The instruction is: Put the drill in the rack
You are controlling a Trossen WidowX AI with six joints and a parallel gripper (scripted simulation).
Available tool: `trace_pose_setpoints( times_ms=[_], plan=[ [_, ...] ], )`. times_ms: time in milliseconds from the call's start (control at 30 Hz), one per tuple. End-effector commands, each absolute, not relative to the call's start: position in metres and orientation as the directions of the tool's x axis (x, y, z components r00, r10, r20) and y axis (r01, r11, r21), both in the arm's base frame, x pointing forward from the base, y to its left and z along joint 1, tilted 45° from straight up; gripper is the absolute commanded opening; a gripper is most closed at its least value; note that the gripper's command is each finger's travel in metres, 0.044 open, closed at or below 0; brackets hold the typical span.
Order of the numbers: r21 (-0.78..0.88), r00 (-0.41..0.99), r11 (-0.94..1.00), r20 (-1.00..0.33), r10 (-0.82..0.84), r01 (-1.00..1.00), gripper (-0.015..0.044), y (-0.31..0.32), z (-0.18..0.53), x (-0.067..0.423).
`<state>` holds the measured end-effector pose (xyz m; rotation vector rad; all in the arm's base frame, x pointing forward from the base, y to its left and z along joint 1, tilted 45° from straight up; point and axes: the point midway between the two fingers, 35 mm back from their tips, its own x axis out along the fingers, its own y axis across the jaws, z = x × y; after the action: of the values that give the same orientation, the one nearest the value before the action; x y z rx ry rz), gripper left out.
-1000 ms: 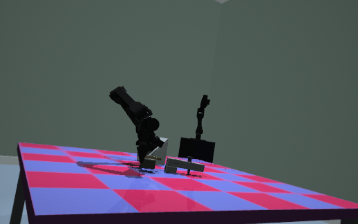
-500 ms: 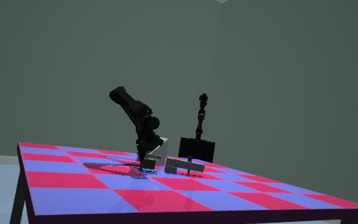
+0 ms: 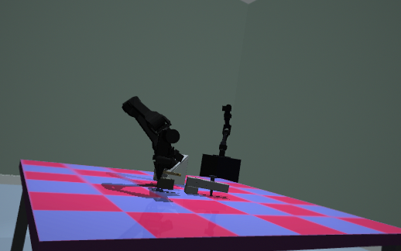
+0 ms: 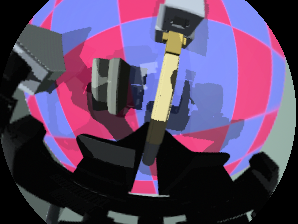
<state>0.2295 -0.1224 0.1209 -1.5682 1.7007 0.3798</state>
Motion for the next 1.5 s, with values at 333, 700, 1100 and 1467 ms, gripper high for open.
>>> trace_pose_setpoints(
  times_ms=[333, 700, 1100, 1467],
  plan=[
    [-0.284, 0.066, 0.193, -0.701, -0.710, -0.939, 0.0000, -0.116, 0.125, 0.229],
    [-0.284, 0.066, 0.193, -0.701, -0.710, -0.939, 0.0000, -0.112, 0.128, 0.228],
    [-0.284, 0.066, 0.193, -0.702, -0.710, -0.939, 0.0000, -0.108, 0.130, 0.228],
    [-0.283, 0.066, 0.193, -0.702, -0.709, -0.939, 0.0000, -0.105, 0.133, 0.228]
  ],
)
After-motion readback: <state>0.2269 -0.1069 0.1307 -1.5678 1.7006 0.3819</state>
